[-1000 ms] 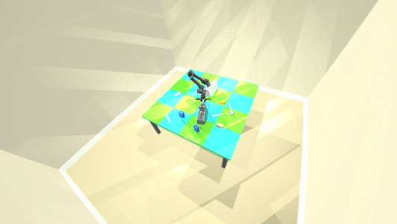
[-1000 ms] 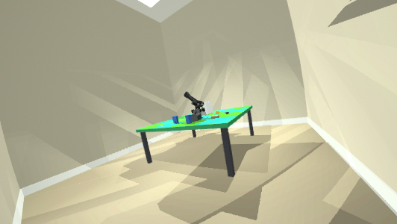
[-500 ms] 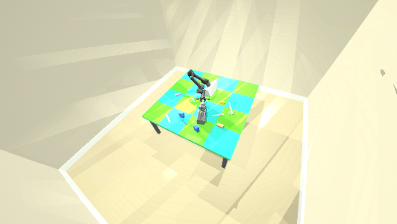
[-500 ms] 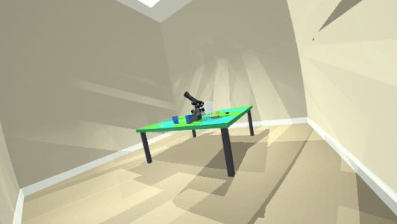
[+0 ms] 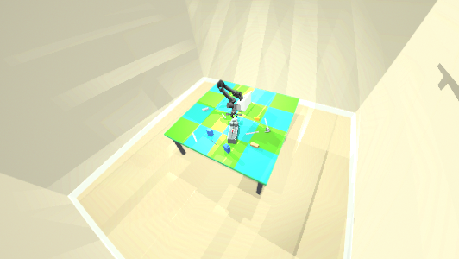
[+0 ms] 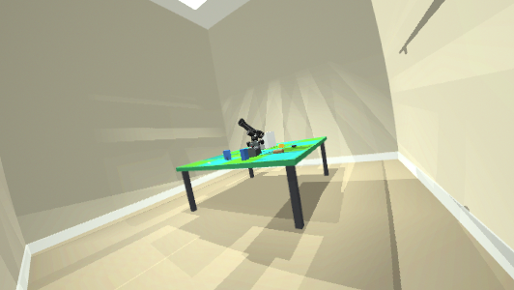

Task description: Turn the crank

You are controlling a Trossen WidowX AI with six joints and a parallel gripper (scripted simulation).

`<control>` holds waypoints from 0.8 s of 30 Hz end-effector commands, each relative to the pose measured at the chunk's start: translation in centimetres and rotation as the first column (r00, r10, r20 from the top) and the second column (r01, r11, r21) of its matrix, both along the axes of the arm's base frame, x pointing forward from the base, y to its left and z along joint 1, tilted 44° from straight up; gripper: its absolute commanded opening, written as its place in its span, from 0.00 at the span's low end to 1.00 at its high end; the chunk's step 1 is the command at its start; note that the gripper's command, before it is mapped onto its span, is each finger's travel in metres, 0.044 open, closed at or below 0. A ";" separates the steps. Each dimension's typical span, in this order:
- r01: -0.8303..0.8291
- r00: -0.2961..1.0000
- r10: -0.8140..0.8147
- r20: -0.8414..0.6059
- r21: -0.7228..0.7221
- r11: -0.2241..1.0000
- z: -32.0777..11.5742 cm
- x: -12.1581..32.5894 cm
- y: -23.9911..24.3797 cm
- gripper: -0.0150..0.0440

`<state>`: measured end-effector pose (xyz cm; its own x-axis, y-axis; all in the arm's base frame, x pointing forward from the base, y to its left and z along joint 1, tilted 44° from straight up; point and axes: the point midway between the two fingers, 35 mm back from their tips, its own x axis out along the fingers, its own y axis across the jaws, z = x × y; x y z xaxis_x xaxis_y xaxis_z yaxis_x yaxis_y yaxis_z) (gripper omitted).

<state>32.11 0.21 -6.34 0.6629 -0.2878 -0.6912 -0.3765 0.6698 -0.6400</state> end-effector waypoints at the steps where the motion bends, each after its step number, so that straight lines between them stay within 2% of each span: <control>1: 0.007 1.000 -0.007 0.016 -0.010 1.000 0.9 0.3 -0.2 0.25; 24: 0.007 1.000 -0.007 0.017 -0.009 1.000 3.2 0.6 1.0 0.25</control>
<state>32.62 0.71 -3.83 0.6644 -0.2997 -0.6846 -0.3689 0.6652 -0.6492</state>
